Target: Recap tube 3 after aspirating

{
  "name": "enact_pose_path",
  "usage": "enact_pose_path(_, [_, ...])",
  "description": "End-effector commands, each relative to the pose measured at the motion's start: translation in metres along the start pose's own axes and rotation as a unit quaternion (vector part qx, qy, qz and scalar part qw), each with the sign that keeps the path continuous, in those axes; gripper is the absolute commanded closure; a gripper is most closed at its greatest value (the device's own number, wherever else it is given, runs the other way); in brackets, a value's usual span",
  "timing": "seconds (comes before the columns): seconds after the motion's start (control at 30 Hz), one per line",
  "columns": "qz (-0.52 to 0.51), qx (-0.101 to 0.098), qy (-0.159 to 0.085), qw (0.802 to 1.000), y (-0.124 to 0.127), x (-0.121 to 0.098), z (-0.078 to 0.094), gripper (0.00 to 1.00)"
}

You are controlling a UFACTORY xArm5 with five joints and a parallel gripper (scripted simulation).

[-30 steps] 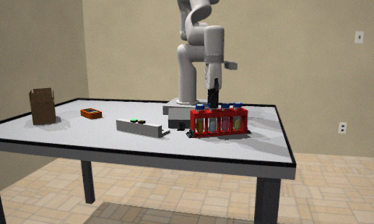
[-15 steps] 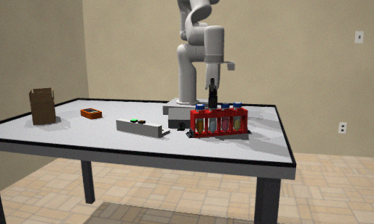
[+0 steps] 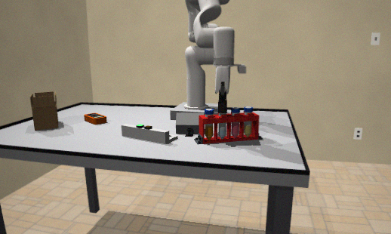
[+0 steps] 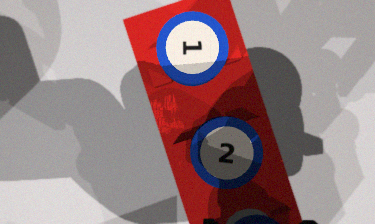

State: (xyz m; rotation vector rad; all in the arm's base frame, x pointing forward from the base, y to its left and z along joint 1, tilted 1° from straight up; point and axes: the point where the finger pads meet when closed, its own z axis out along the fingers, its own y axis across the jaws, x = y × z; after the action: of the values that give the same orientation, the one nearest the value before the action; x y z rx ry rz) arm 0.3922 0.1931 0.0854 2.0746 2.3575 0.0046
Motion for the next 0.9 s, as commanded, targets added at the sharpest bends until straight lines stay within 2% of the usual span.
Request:
enact_pose_path(0.0, [-0.066, 0.000, 0.006, 0.998, 0.0014, 0.0005, -0.0020, 0.54])
enact_pose_path(0.23, [-0.185, -0.001, 0.006, 0.983, 0.0014, 0.0005, -0.0020, 0.54])
enact_pose_path(0.53, [-0.358, -0.002, 0.006, 0.934, 0.0014, 0.0005, -0.0020, 0.54])
enact_pose_path(0.6, [-0.358, -0.002, 0.006, 0.934, 0.0014, 0.0005, -0.0020, 0.54])
enact_pose_path(0.87, [-0.502, -0.003, 0.005, 0.865, 0.0014, 0.0005, -0.0020, 0.54])
